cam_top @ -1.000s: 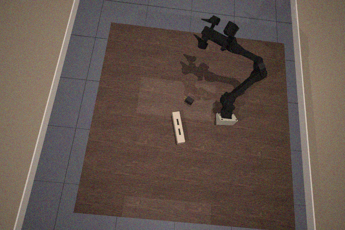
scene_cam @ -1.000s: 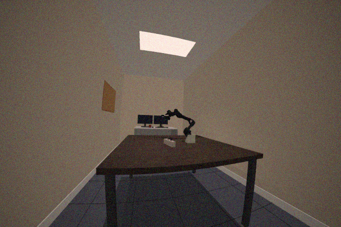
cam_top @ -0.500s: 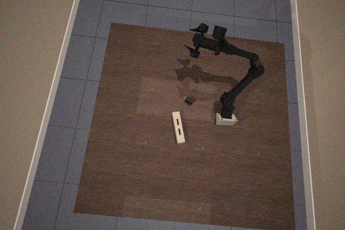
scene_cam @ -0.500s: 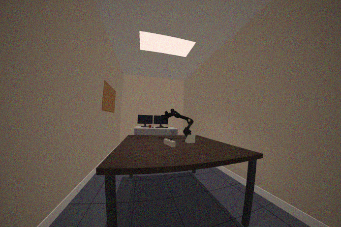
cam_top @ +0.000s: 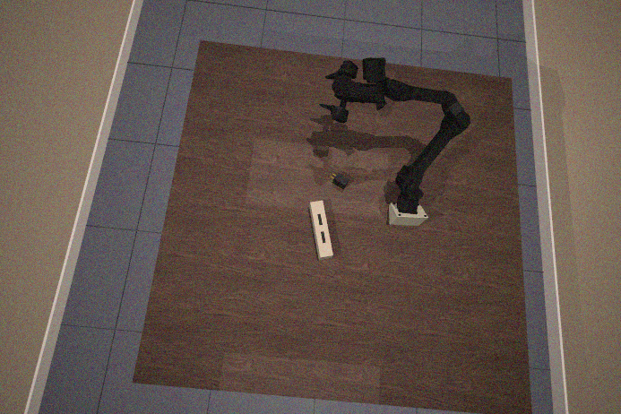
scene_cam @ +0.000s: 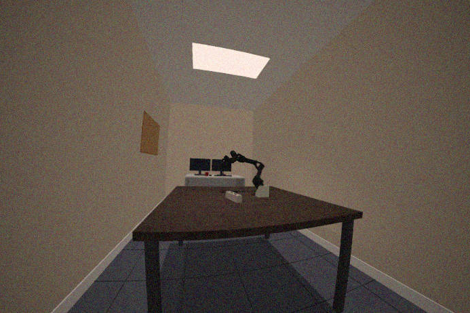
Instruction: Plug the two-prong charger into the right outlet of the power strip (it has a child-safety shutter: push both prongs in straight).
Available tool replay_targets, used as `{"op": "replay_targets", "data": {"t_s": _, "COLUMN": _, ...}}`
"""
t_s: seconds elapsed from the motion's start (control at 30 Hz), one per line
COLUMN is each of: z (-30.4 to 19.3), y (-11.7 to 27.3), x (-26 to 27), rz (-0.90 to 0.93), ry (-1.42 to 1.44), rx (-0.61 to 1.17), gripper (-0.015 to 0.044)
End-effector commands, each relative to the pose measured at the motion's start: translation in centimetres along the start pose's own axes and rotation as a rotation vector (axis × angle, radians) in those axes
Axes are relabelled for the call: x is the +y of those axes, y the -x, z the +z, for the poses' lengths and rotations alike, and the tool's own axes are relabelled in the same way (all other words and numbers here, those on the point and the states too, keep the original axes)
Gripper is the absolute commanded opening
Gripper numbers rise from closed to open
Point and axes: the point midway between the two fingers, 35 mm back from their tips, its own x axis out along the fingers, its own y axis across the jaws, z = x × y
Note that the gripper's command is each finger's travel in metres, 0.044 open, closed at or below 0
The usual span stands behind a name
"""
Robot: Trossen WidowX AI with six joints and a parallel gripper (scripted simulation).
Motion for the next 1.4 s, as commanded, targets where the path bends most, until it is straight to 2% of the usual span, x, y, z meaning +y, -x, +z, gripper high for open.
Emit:
{"op": "replay_targets", "data": {"t_s": 0.0, "z": -0.2, "y": -0.8, "x": 2.3, "rz": 0.062, "ry": -0.038, "rx": 0.033, "gripper": 0.044}}
{"op": "replay_targets", "data": {"t_s": 0.73, "z": -3.0, "y": -2.5, "x": 12.0, "rz": 0.281, "ry": -0.229, "rx": 0.281, "gripper": 0.044}}
{"op": "replay_targets", "data": {"t_s": 1.37, "z": -7.0, "y": -1.9, "x": 18.5, "rz": 0.347, "ry": -0.368, "rx": 0.578, "gripper": 0.044}}
